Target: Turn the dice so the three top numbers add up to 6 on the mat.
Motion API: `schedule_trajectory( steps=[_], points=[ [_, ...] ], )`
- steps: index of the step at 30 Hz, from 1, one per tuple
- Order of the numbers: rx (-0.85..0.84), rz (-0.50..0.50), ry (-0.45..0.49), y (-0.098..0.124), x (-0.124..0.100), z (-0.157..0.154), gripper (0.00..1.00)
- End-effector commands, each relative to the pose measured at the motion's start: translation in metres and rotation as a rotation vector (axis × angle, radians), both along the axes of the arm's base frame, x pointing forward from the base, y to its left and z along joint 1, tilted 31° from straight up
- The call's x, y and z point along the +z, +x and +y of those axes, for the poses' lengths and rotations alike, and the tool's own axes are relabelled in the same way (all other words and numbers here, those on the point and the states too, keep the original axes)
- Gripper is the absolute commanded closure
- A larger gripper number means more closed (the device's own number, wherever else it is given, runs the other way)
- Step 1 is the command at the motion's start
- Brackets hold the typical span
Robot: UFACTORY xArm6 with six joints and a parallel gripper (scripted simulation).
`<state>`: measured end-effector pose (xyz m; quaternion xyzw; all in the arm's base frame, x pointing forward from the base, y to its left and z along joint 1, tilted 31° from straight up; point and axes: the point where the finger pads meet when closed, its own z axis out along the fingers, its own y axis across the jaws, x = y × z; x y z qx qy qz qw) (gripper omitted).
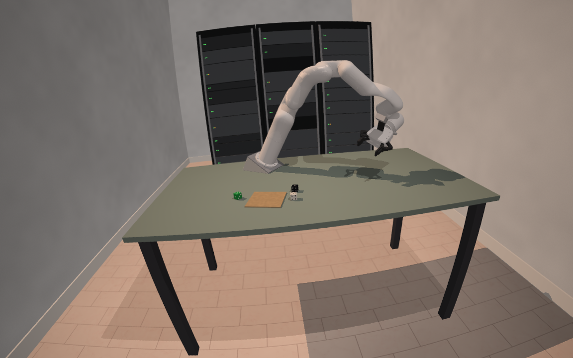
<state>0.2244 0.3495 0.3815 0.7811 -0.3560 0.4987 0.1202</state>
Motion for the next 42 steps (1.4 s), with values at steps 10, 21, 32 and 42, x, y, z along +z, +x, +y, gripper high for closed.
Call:
schedule_trajectory(
  steps=[10, 21, 32, 42],
  points=[
    [0.000, -0.001, 0.004, 0.000, 0.001, 0.000, 0.00],
    [-0.007, 0.000, 0.011, 0.000, 0.001, -0.002, 0.00],
    [-0.228, 0.006, 0.224, 0.010, -0.025, -0.058, 0.00],
    [-0.436, 0.016, 0.433, 0.022, -0.051, -0.116, 0.00]
  ],
)
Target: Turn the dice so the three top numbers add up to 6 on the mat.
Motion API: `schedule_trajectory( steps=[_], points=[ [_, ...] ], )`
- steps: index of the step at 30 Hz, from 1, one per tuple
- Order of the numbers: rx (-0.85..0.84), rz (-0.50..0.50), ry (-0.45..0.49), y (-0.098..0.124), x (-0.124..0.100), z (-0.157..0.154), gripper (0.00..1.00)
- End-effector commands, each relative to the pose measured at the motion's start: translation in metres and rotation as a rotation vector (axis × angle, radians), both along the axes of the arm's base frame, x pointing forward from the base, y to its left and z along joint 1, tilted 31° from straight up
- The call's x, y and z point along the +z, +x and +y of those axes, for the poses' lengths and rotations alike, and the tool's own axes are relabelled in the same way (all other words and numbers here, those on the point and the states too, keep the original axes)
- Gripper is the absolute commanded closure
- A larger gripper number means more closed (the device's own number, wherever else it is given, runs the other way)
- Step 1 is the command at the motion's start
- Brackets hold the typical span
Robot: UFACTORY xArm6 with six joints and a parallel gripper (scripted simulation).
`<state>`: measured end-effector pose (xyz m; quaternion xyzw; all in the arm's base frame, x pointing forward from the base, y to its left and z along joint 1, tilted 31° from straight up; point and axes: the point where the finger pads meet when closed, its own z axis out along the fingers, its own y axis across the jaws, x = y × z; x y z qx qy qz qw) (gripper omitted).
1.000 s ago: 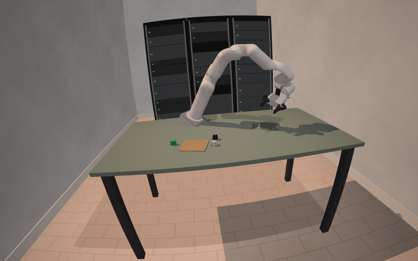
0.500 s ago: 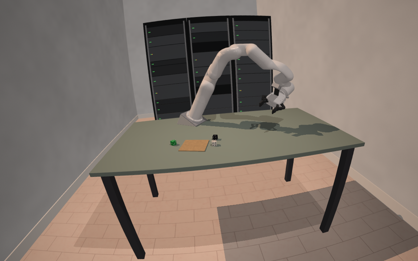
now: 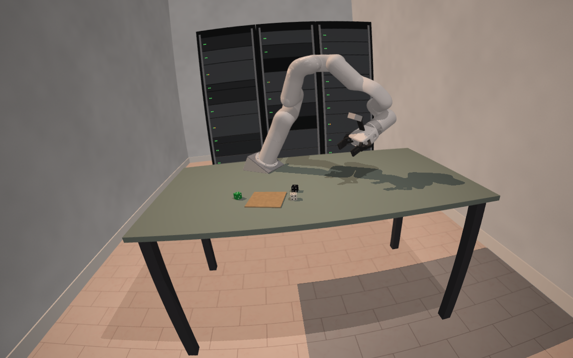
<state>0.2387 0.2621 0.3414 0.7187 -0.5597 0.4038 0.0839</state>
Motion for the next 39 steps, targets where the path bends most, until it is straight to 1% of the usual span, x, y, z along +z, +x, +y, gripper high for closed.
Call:
schedule_trajectory(
  steps=[1, 7, 10, 11, 14, 15, 16, 19, 20, 21, 23, 24, 27, 28, 29, 30, 32, 33, 35, 36, 37, 38, 39],
  points=[
    [-0.108, -0.002, 0.140, 0.009, -0.014, -0.035, 0.00],
    [-0.249, 0.001, 0.277, 0.015, -0.031, -0.073, 0.00],
    [-0.262, 0.001, 0.290, 0.016, -0.033, -0.076, 0.00],
    [-0.326, 0.004, 0.352, 0.019, -0.040, -0.093, 0.00],
    [-0.387, 0.004, 0.412, 0.022, -0.048, -0.109, 0.00],
    [-0.390, 0.004, 0.415, 0.022, -0.048, -0.110, 0.00],
    [-0.434, 0.007, 0.457, 0.024, -0.053, -0.122, 0.00],
    [-0.499, 0.008, 0.520, 0.028, -0.061, -0.139, 0.00],
    [-0.506, 0.007, 0.527, 0.028, -0.062, -0.141, 0.00],
    [-0.543, 0.010, 0.563, 0.030, -0.067, -0.151, 0.00],
    [-0.559, 0.010, 0.578, 0.030, -0.069, -0.155, 0.00],
    [-0.607, 0.010, 0.625, 0.033, -0.074, -0.167, 0.00],
    [-0.612, 0.010, 0.629, 0.033, -0.075, -0.169, 0.00],
    [-0.662, 0.013, 0.677, 0.035, -0.081, -0.182, 0.00],
    [-0.662, 0.013, 0.677, 0.035, -0.081, -0.182, 0.00],
    [-0.711, 0.012, 0.726, 0.038, -0.087, -0.195, 0.00],
    [-0.711, 0.012, 0.726, 0.038, -0.087, -0.195, 0.00],
    [-0.759, 0.016, 0.771, 0.040, -0.093, -0.207, 0.00],
    [-0.759, 0.016, 0.771, 0.040, -0.093, -0.207, 0.00],
    [-0.805, 0.013, 0.818, 0.042, -0.098, -0.220, 0.00],
    [-0.805, 0.013, 0.818, 0.042, -0.098, -0.220, 0.00],
    [-0.854, 0.010, 0.867, 0.045, -0.103, -0.232, 0.00],
    [-0.854, 0.010, 0.867, 0.045, -0.103, -0.232, 0.00]
  ],
)
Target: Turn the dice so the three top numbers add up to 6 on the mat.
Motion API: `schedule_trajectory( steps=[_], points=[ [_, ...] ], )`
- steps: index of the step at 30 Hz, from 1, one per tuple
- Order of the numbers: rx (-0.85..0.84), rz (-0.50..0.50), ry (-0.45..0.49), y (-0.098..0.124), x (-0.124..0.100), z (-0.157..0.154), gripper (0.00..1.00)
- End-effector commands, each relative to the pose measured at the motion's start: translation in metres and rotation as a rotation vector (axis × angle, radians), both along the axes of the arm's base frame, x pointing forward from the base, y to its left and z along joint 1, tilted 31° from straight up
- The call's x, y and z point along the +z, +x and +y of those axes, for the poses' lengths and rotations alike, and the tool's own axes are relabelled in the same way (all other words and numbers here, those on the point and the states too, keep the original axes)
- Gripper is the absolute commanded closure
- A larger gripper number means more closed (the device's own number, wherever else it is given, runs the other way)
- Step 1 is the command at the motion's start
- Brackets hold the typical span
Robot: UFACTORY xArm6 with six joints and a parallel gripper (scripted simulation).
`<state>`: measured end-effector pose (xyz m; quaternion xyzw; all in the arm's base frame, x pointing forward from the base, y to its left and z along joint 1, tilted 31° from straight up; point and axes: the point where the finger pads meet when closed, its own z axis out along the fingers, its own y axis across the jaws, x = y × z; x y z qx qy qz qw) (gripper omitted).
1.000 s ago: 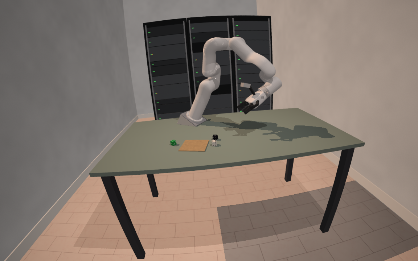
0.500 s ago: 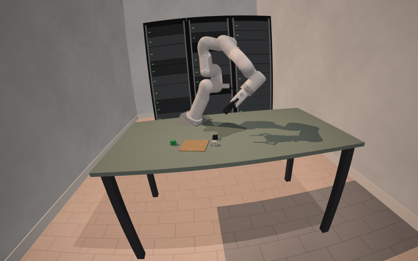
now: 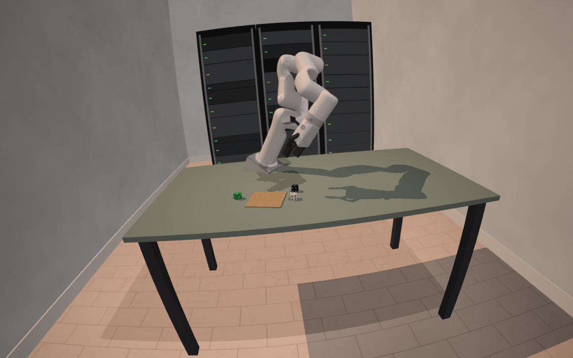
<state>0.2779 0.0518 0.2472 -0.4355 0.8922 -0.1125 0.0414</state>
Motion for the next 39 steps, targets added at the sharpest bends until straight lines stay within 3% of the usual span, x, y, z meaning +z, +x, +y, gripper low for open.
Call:
schedule_trajectory(
  steps=[1, 12, 14, 19, 22, 24, 31, 39],
  points=[
    [-0.070, 0.002, 0.105, 0.006, -0.009, -0.022, 0.00],
    [-0.301, -0.003, 0.330, 0.016, -0.036, -0.082, 0.00],
    [-0.301, -0.003, 0.330, 0.016, -0.036, -0.082, 0.00],
    [-0.429, 0.000, 0.456, 0.022, -0.052, -0.117, 0.00],
    [-0.434, 0.000, 0.462, 0.022, -0.053, -0.118, 0.00],
    [-0.518, 0.004, 0.546, 0.027, -0.064, -0.141, 0.00],
    [-0.652, 0.007, 0.679, 0.033, -0.081, -0.177, 0.00],
    [-0.735, 0.012, 0.761, 0.037, -0.091, -0.200, 0.00]
  ],
)
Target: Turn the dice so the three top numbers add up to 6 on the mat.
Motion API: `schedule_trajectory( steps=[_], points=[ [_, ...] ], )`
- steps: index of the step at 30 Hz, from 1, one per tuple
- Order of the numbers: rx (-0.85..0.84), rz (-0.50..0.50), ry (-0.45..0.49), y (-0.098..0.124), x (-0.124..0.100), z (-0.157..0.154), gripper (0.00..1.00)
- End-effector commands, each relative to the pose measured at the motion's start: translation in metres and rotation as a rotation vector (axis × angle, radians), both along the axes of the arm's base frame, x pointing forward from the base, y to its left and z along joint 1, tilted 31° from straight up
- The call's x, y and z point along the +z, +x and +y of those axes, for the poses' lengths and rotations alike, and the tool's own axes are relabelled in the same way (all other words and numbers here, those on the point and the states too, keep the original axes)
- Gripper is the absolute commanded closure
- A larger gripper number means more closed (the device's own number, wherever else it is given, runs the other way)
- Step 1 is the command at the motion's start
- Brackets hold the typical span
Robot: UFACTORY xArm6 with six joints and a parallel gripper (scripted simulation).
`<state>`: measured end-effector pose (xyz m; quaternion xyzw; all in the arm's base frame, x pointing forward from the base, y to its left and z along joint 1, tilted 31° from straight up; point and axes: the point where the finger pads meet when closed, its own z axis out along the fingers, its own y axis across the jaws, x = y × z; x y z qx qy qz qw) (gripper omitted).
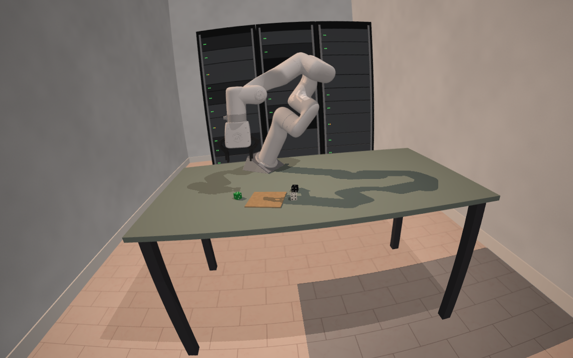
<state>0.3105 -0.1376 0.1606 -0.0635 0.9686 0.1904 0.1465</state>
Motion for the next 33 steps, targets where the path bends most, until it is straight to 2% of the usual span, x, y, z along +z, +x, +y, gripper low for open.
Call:
schedule_trajectory(
  steps=[1, 22, 26, 31, 33],
  points=[
    [-0.030, 0.002, 0.061, 0.005, -0.005, -0.012, 0.00],
    [-0.040, 0.004, 0.073, 0.006, -0.008, -0.015, 0.00],
    [-0.039, 0.009, 0.073, 0.011, -0.021, -0.008, 0.00],
    [-0.039, 0.009, 0.073, 0.021, -0.050, 0.007, 0.00],
    [-0.039, 0.009, 0.073, 0.021, -0.050, 0.007, 0.00]
  ],
)
